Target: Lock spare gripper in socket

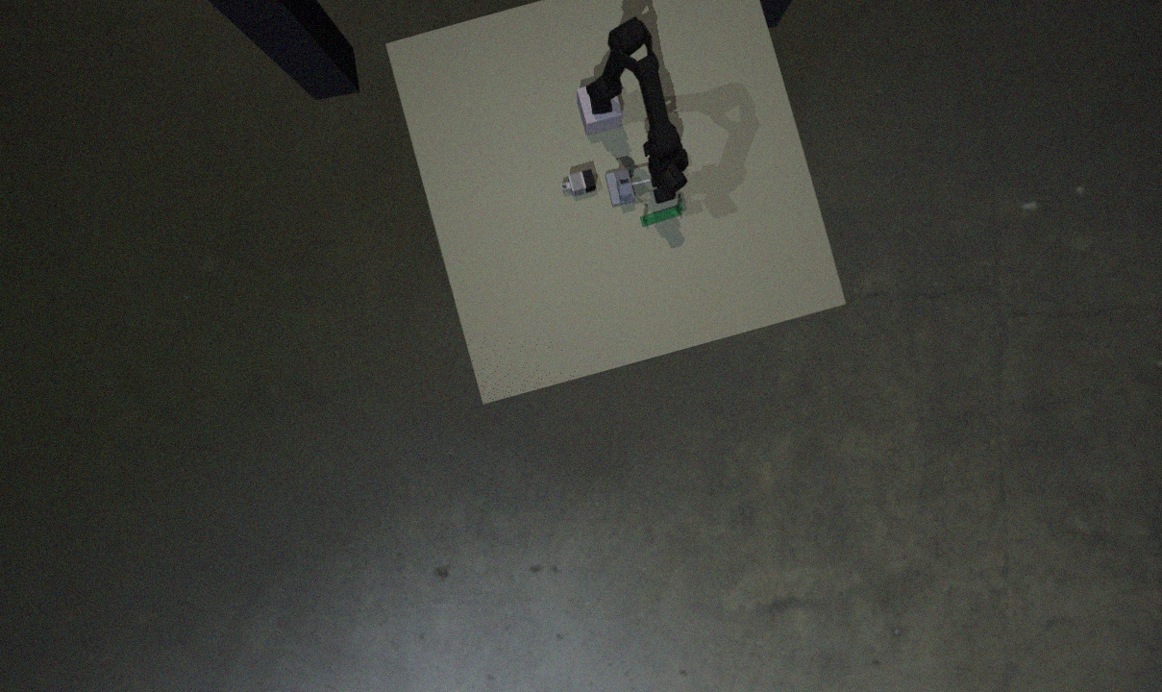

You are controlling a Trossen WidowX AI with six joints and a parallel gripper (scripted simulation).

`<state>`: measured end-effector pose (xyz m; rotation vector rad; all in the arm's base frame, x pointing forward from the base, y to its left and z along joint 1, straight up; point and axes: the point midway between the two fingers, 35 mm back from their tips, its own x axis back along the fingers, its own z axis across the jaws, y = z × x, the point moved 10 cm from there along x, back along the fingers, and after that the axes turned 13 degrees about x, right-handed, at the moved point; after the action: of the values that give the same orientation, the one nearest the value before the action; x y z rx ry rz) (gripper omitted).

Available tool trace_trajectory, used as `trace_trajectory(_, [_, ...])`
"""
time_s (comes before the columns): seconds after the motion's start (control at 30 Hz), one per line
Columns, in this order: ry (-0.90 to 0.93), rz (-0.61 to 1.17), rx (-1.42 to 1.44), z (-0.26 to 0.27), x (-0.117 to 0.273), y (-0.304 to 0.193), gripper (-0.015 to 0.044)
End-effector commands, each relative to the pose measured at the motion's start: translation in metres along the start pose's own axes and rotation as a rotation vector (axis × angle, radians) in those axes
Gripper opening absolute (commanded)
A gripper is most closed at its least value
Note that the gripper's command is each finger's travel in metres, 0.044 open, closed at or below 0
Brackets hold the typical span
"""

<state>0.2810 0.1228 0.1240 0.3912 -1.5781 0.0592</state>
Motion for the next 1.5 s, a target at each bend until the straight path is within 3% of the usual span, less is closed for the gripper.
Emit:
trace_trajectory(0.0, [-0.001, 0.002, -0.003, -0.002, -0.001, 0.003, 0.0000])
trace_trajectory(1.47, [0.005, 0.008, -0.005, -0.011, -0.003, 0.037, 0.0000])
